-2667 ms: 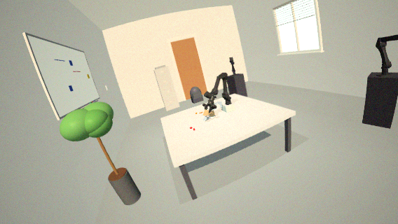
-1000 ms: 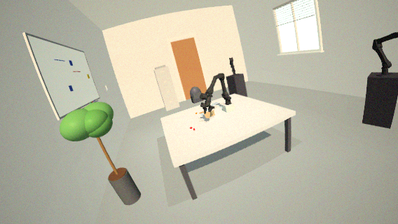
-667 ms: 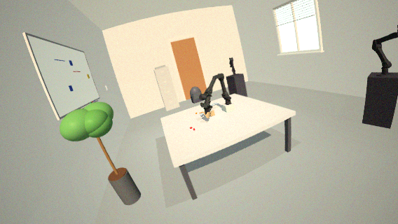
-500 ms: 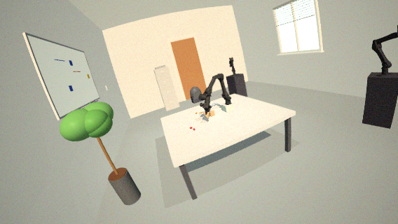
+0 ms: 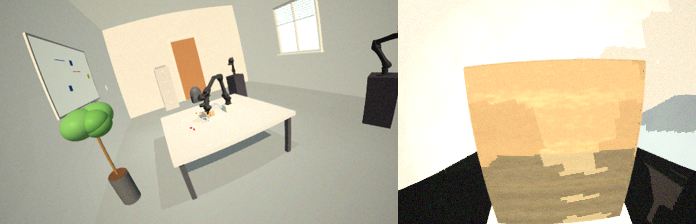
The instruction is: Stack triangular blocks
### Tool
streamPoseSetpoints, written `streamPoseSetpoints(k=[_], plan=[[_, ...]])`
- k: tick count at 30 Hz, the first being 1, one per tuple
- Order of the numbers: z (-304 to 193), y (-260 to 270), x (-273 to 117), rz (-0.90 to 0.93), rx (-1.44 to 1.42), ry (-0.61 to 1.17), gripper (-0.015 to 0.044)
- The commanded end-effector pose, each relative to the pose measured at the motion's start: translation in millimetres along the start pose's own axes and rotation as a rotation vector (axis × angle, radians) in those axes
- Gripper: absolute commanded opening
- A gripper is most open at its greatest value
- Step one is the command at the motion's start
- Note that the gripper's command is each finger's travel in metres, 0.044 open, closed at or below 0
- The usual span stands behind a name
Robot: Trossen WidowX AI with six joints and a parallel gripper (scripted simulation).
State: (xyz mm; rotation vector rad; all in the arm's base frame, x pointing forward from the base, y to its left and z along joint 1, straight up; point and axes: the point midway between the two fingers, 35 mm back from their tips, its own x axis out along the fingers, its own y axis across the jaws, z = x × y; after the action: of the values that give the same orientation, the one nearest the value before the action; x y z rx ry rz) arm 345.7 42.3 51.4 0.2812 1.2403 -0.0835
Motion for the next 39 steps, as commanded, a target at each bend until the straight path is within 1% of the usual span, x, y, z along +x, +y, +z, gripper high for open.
streamPoseSetpoints(k=[1, 21, 39], plan=[[3.3, 0.7, -1.8, -0.013, -0.152, 0.014, 0.0], [4.2, 1.9, -5.3, -0.016, -0.831, 0.138, 0.0], [4.3, 2.8, -10.5, 0.053, -1.44, 0.256, 0.0]])
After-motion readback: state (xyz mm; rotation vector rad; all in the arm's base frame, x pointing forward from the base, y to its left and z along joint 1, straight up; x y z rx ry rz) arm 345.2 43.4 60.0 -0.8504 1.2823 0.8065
